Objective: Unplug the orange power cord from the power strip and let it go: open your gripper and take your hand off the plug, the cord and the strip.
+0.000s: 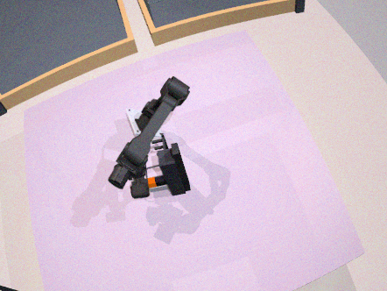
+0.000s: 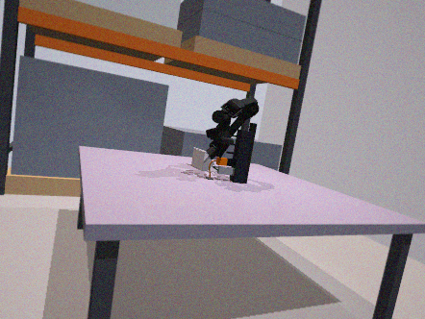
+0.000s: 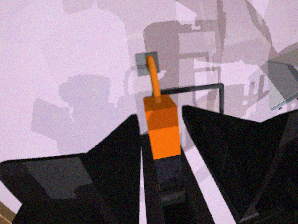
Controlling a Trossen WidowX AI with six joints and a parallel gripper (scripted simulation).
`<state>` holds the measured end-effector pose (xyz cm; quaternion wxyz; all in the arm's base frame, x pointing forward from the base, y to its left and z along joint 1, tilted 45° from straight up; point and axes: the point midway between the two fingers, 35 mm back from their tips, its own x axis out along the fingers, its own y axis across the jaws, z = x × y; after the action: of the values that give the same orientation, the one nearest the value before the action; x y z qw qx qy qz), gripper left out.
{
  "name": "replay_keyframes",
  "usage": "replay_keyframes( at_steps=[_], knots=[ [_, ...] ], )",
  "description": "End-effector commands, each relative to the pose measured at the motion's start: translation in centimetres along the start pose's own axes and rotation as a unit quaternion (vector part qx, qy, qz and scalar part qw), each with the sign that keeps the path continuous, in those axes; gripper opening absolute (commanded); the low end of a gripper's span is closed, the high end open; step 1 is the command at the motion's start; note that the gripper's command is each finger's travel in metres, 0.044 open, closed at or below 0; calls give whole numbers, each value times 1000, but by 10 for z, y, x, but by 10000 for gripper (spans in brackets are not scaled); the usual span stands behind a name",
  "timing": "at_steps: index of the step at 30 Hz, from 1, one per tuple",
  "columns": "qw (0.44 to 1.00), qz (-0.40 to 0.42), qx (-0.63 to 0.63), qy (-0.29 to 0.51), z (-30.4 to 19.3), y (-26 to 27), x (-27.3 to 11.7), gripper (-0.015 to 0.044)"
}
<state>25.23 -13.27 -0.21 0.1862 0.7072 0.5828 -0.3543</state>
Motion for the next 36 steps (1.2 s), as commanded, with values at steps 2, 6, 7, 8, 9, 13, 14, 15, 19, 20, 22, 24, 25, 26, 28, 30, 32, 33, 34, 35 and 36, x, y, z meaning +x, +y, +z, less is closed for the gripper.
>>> replay_keyframes(
  at_steps=[2, 6, 7, 8, 9, 13, 14, 15, 19, 20, 22, 24, 25, 26, 28, 30, 32, 33, 34, 35, 36],
  knots=[
    [1000, -2, 1, 3, -11, -3, 1, 160],
    [1000, -2, 1, 3, -12, -3, 1, 160],
    [1000, -2, 1, 3, -12, -3, 1, 160],
    [1000, -2, 1, 3, -12, -3, 1, 160],
    [1000, -2, 1, 3, -12, -3, 1, 160],
    [1000, -2, 1, 3, -12, -3, 3, 160],
    [1000, -2, 1, 3, -12, -3, 4, 160],
    [1000, -2, 1, 3, -12, -3, 6, 160],
    [1000, -2, 1, 3, -12, -3, 12, 160],
    [1000, -2, 1, 3, -12, -3, 13, 160],
    [1000, -2, 1, 3, -12, -3, 13, 160],
    [1000, -2, 1, 3, -12, -3, 13, 160],
    [1000, -2, 1, 3, -12, -3, 13, 160],
    [1000, -2, 1, 3, -12, -3, 13, 160],
    [1000, -1, -1, 0, -11, -2, 11, 134],
    [1000, -1, -1, 0, -11, -2, 11, 81],
    [1000, -1, -1, 0, -11, -2, 11, 29],
    [1000, -1, -1, 0, -11, -2, 11, 22],
    [1000, -1, -1, 0, -11, -2, 11, 15],
    [1000, -1, -1, 0, -11, -2, 11, 9],
    [1000, -1, -1, 0, -11, -2, 11, 2]
  ],
)
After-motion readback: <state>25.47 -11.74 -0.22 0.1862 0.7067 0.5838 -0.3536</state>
